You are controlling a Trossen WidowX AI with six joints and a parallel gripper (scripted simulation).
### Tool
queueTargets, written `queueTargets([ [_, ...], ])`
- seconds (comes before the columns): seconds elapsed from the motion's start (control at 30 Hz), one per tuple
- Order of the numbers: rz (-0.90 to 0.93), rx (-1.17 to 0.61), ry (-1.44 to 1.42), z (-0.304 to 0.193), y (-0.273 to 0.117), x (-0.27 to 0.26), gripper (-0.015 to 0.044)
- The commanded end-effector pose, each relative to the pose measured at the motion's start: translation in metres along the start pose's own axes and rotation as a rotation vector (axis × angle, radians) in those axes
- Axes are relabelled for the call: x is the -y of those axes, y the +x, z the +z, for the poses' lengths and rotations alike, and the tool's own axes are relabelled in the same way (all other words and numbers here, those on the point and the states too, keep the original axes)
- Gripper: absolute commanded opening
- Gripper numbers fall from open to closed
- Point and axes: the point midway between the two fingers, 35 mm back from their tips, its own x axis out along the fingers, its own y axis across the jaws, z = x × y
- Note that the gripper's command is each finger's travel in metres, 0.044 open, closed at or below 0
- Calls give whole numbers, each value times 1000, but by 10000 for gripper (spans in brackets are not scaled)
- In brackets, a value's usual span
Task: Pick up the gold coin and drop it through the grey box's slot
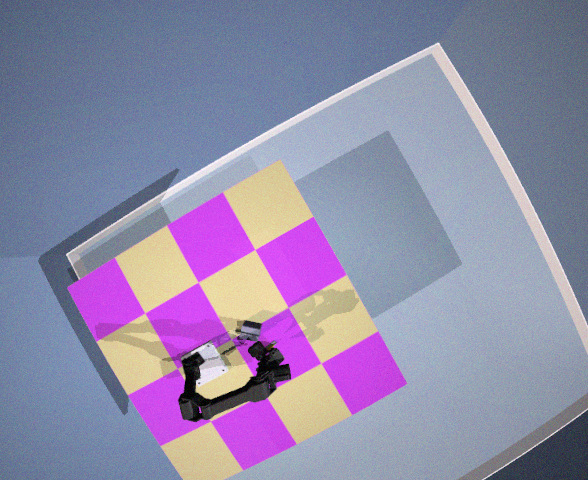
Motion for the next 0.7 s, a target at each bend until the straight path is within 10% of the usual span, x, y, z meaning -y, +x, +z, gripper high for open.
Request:
queueTargets([
  [0.0, -5, -1, -3, -1, 10, 1, 161],
  [0.67, -5, -1, -3, 0, 39, 1, 161],
])
